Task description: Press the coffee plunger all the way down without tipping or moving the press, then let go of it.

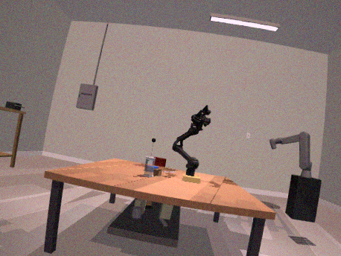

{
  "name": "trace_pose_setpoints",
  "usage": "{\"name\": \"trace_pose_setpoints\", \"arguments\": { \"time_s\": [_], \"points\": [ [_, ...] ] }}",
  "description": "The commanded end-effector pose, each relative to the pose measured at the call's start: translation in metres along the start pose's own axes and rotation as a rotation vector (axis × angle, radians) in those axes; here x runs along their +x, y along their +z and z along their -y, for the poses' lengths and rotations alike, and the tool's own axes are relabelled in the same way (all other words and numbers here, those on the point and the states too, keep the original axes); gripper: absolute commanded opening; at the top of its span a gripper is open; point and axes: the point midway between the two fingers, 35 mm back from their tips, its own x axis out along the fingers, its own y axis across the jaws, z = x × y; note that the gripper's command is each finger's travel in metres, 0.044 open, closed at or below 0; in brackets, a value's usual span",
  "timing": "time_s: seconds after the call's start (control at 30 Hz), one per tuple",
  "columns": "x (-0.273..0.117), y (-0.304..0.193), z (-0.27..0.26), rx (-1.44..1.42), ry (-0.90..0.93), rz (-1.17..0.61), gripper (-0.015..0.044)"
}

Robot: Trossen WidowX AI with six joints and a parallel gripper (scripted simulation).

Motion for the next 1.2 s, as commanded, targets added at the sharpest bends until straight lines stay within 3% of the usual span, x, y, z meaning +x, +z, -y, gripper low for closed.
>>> {"name": "trace_pose_setpoints", "arguments": {
  "time_s": [0.0, 0.3, 0.63, 0.93, 1.17],
  "points": [
    [0.001, 0.001, -0.001, -0.004, 0.007, -0.002, 0.0426],
    [0.023, 0.008, -0.032, 0.032, 0.149, -0.065, 0.0440],
    [0.038, -0.013, -0.116, 0.349, 0.468, -0.262, 0.0440],
    [0.005, -0.072, -0.194, 0.733, 0.678, -0.708, 0.0440],
    [-0.052, -0.127, -0.235, 1.046, 0.660, -1.205, 0.0440]
  ]
}}
